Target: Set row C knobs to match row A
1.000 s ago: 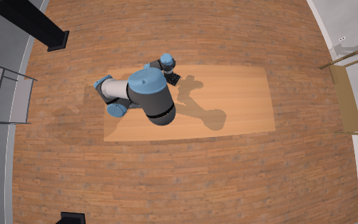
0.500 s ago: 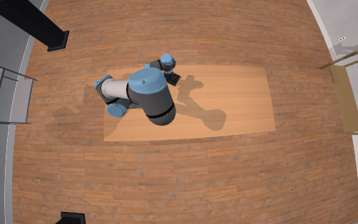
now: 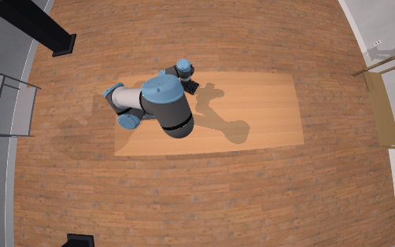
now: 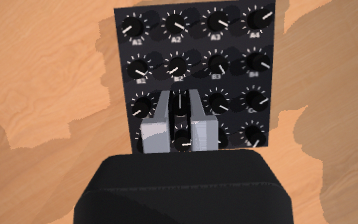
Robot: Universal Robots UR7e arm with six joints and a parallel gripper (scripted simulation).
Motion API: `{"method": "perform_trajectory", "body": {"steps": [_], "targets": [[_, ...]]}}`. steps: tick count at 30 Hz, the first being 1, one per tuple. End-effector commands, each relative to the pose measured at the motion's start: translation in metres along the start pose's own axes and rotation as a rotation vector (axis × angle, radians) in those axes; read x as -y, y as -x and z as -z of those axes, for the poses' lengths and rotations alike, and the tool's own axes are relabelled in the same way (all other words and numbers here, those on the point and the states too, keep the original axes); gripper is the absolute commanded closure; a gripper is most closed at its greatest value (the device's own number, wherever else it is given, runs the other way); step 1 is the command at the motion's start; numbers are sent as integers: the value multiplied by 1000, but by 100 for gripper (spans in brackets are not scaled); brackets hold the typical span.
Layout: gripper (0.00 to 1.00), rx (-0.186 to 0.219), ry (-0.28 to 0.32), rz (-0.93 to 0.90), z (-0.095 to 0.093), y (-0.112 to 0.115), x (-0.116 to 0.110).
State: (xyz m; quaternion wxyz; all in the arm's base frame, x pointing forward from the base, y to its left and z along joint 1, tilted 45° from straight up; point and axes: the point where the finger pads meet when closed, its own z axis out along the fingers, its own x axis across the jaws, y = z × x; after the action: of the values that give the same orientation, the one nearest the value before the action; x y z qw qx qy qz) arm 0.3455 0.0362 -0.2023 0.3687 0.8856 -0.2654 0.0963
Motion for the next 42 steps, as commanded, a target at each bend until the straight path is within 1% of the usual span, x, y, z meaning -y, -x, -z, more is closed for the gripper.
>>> {"method": "perform_trajectory", "body": {"steps": [1, 14, 16, 31, 33, 42], "targets": [[70, 1, 3, -33, -1, 2, -1], [70, 1, 3, -175, -1, 3, -1], [70, 1, 3, -175, -1, 3, -1], [70, -1, 2, -426, 0, 2, 0], [70, -1, 2, -426, 0, 2, 0], [70, -1, 0, -606, 0, 1, 1]]}}
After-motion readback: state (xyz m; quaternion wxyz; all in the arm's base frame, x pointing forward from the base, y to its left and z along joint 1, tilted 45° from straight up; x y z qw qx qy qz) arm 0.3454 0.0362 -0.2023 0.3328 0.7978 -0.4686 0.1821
